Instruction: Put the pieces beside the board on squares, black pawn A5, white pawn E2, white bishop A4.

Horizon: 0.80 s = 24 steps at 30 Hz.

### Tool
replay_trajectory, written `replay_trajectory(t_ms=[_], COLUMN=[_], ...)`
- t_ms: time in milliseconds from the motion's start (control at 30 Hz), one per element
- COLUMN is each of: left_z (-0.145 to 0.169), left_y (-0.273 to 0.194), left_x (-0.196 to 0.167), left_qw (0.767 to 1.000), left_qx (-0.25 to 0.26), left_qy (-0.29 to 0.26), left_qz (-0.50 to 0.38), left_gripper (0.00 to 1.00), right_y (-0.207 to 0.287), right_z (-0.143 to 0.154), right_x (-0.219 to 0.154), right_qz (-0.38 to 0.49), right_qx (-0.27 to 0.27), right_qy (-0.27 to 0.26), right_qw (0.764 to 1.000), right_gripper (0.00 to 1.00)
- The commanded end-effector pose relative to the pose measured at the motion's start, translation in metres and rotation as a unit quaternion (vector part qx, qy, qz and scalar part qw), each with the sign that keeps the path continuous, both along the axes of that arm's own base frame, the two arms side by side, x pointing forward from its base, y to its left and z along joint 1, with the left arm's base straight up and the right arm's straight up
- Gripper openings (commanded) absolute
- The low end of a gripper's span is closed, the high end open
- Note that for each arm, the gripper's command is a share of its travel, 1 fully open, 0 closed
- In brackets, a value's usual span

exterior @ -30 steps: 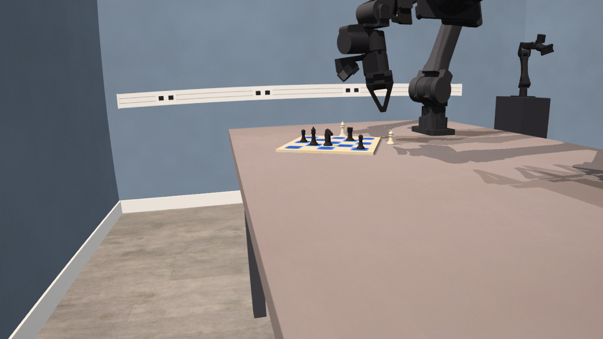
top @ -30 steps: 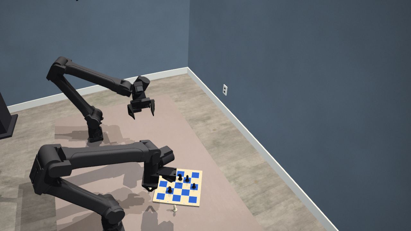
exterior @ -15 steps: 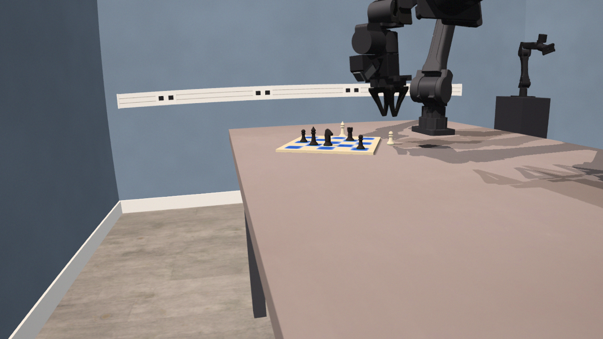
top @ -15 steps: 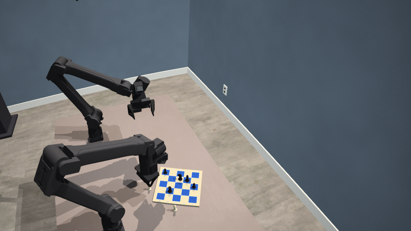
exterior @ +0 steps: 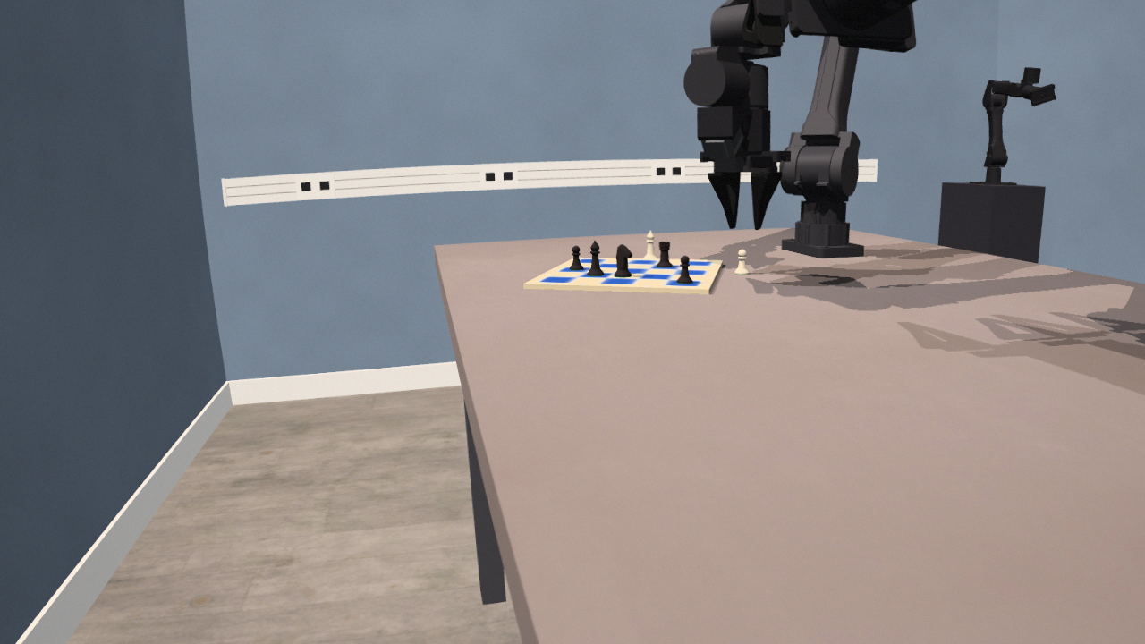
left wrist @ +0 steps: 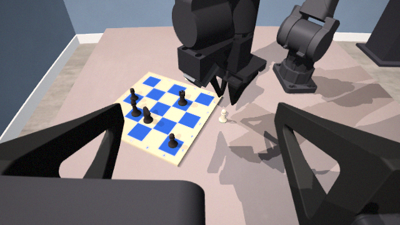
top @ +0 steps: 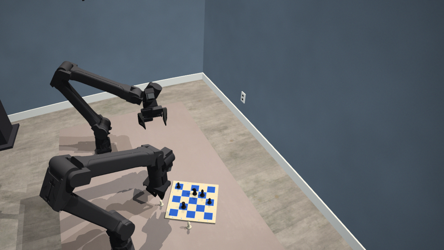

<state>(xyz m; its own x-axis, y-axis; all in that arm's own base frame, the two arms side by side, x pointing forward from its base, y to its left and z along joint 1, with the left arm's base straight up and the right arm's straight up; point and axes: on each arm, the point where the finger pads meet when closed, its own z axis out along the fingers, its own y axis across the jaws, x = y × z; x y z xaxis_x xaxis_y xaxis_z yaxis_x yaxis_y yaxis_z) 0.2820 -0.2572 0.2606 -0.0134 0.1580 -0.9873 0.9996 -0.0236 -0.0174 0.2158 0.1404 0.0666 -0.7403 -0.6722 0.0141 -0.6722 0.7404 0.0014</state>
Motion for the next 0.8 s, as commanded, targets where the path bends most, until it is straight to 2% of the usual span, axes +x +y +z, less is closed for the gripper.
replay_trajectory(t_ms=[0,100,200,767], left_z=[0.025,0.025,0.004,0.013], left_y=[-0.006,-0.006,-0.006,-0.004], left_x=[0.016,0.016,0.003,0.006], left_qw=[1.000,1.000,1.000,1.000], left_qx=[-0.010,-0.010,-0.004,-0.006], left_qy=[-0.027,-0.027,-0.009,-0.016], left_qz=[-0.001,-0.001,-0.012,-0.005], left_gripper=[1.00,1.00,1.00,1.00], right_y=[0.004,0.004,0.004,0.003], right_z=[0.001,-0.005,-0.009,-0.032], right_x=[0.009,0.008,0.008,0.012], right_qz=[0.012,0.012,0.012,0.014], right_qx=[0.007,0.006,0.006,0.006], right_qy=[-0.010,-0.008,-0.009,-0.008], right_qw=[1.000,1.000,1.000,1.000], right_gripper=[0.34,0.34,0.34,0.34])
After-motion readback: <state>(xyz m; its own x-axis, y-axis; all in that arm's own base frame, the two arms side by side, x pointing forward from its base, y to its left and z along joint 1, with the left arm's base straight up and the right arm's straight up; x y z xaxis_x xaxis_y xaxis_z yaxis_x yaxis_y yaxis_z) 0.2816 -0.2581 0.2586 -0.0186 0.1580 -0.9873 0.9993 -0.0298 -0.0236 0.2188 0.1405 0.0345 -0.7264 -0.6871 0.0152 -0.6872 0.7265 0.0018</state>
